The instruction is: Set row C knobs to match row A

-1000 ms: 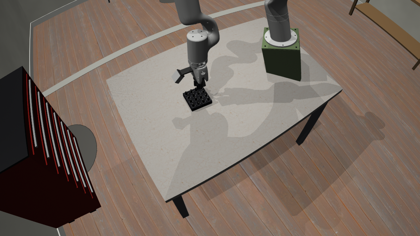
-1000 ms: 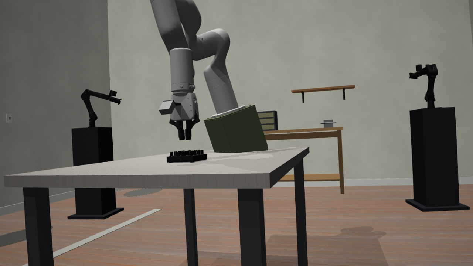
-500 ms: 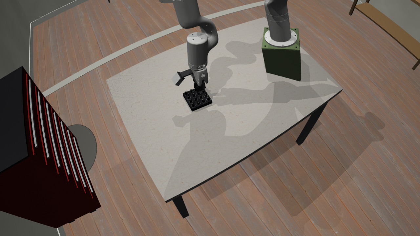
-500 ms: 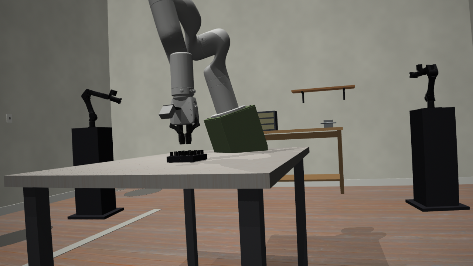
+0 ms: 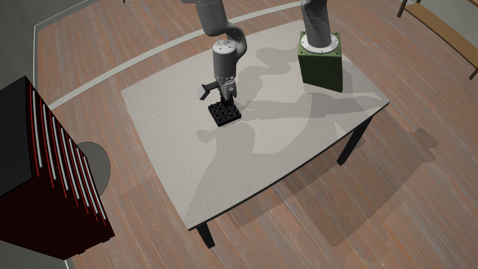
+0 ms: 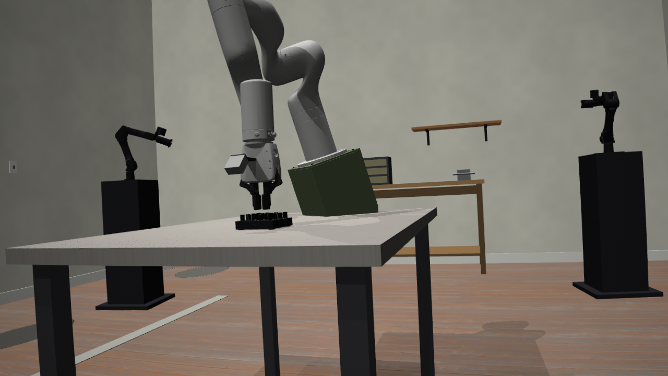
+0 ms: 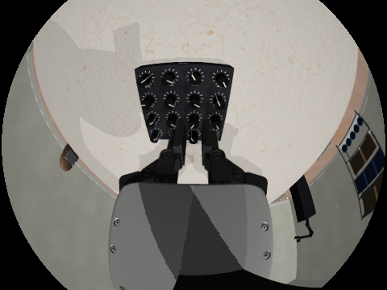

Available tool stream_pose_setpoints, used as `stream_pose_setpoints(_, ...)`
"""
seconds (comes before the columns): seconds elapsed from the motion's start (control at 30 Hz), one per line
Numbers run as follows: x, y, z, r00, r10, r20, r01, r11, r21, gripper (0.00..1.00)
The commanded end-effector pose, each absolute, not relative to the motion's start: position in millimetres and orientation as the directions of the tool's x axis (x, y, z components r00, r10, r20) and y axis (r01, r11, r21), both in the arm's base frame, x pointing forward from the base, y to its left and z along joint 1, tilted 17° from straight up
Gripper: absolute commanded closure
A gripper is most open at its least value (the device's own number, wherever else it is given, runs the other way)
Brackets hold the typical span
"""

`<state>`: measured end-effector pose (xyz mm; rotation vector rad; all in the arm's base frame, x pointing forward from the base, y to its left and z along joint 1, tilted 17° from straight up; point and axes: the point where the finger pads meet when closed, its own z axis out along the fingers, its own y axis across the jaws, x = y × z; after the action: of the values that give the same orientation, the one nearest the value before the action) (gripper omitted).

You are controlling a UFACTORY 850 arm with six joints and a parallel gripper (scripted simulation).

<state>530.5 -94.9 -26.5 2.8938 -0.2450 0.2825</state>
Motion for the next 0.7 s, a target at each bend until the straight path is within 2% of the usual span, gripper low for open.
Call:
stream_pose_setpoints(0.0, 531.6, -95.4, -27.9, 0.967, -0.143, 0.210, -0.186, -0.961, 0.204, 0.81)
stream_pose_setpoints(0.67, 532.3, -96.2, -31.0, 0.967, -0.143, 0.210, -0.186, -0.961, 0.204, 0.81)
